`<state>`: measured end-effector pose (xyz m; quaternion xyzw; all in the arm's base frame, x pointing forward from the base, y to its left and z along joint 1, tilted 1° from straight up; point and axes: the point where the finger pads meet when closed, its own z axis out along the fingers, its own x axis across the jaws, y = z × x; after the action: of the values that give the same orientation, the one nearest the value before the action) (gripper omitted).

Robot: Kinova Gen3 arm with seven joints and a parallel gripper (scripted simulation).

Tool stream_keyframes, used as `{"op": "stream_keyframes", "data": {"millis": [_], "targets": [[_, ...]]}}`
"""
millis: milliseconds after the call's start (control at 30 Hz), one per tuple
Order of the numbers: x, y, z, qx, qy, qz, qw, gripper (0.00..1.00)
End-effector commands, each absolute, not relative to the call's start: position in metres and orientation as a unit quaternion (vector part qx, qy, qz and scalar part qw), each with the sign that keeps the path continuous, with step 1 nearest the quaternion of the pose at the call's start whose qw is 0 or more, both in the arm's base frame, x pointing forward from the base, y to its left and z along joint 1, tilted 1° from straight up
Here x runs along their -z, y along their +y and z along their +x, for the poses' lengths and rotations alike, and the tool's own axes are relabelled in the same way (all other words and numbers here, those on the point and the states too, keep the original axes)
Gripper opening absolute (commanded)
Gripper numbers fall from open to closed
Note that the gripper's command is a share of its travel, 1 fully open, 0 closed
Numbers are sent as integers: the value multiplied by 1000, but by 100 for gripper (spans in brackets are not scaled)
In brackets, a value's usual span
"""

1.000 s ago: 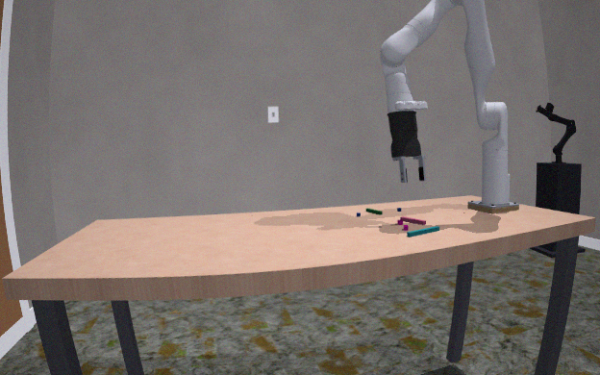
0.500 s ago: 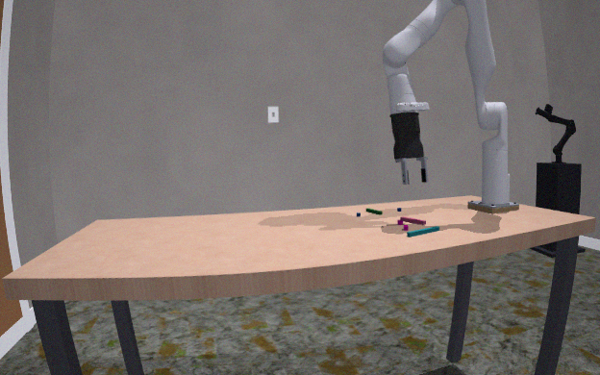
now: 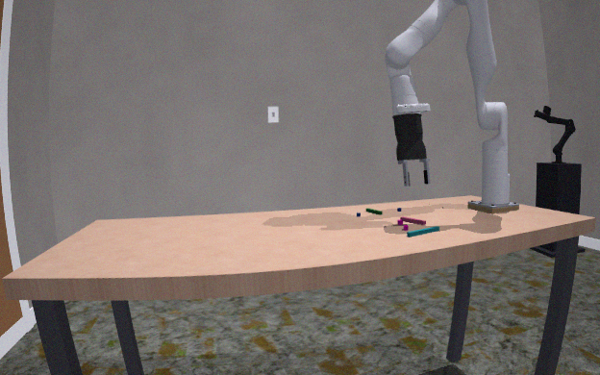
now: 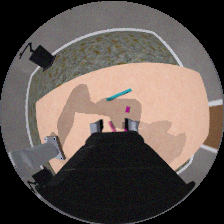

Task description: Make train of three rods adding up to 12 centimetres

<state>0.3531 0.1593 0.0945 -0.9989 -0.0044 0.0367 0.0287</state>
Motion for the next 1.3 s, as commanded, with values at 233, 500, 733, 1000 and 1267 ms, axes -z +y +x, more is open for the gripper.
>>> {"op": "stream_keyframes", "data": {"millis": [233, 500, 733, 1000, 1267], "targets": [[-93, 162, 350, -38, 12, -999, 27, 100], [-91, 164, 349, -38, 29, -999, 26, 100], [-90, 166, 348, -38, 46, -998, 25, 100], [-87, 168, 345, -39, 80, -996, 23, 100], [-86, 170, 344, -39, 96, -994, 22, 100]]}}
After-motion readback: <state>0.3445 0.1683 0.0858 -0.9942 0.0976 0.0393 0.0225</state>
